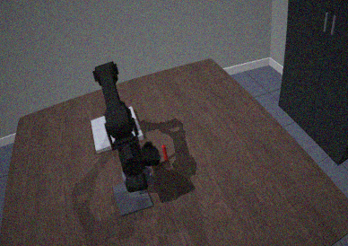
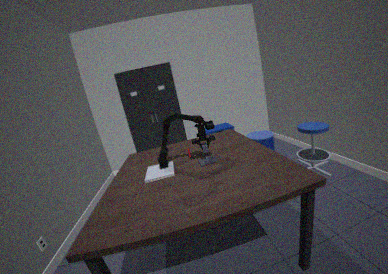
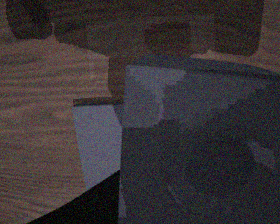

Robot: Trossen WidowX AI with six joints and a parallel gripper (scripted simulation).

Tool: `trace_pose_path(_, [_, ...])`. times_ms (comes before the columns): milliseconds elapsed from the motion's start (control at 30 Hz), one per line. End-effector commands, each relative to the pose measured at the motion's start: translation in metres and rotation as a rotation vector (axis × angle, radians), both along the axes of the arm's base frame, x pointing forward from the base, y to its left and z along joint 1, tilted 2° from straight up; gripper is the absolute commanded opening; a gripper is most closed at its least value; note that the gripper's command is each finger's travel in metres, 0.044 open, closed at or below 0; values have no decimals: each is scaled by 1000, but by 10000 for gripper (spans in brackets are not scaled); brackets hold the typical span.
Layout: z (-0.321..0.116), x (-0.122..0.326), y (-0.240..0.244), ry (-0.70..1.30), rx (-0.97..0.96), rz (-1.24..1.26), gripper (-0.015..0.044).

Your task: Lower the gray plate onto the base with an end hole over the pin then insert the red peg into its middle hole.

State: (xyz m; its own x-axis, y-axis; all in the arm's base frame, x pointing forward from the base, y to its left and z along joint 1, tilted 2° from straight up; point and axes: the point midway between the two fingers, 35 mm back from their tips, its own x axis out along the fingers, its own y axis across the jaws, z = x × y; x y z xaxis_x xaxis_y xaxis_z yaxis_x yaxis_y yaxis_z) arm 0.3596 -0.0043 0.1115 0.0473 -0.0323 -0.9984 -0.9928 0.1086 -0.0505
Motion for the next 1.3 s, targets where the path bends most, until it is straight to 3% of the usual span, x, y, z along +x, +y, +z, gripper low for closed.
trace_pose_path(0, [-3,-1,-11,-8,-1,16,0])
trace_pose_path(433, [-22,-8,-47,-5,-6,49,0])
trace_pose_path(1267, [-21,-7,-47,-6,-6,50,0])
